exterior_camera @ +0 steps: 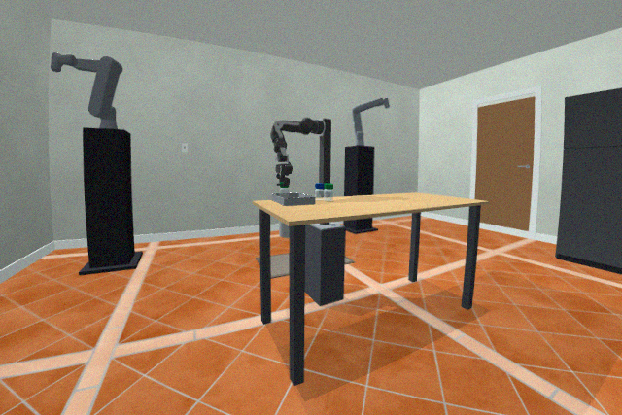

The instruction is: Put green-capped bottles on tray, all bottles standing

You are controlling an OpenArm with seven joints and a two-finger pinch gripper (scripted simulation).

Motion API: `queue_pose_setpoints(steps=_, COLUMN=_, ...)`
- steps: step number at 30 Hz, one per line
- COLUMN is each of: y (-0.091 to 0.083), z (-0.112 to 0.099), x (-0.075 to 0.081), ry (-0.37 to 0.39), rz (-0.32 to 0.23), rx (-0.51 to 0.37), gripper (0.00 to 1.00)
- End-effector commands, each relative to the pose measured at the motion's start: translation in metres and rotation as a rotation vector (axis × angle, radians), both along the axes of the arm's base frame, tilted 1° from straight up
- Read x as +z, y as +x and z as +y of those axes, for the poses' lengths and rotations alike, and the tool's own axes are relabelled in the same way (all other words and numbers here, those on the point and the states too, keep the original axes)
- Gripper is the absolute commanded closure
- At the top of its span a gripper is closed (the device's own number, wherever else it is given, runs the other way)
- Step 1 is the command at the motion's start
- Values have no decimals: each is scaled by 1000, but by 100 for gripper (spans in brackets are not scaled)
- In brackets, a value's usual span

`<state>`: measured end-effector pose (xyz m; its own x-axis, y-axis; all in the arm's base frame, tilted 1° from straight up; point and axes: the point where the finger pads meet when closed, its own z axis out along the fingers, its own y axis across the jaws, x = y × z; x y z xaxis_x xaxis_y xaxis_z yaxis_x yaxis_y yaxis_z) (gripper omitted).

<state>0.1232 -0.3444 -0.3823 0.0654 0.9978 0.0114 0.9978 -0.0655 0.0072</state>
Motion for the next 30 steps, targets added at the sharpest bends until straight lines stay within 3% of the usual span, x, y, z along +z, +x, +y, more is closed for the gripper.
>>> queue_pose_setpoints(steps=1, y=1, z=-1, x=1, ry=-1, rz=-2, rx=-1, gripper=100)
queue_pose_setpoints(steps=30, y=1, z=-1, x=-2, ry=-3, rz=-2, rx=-2, gripper=100)
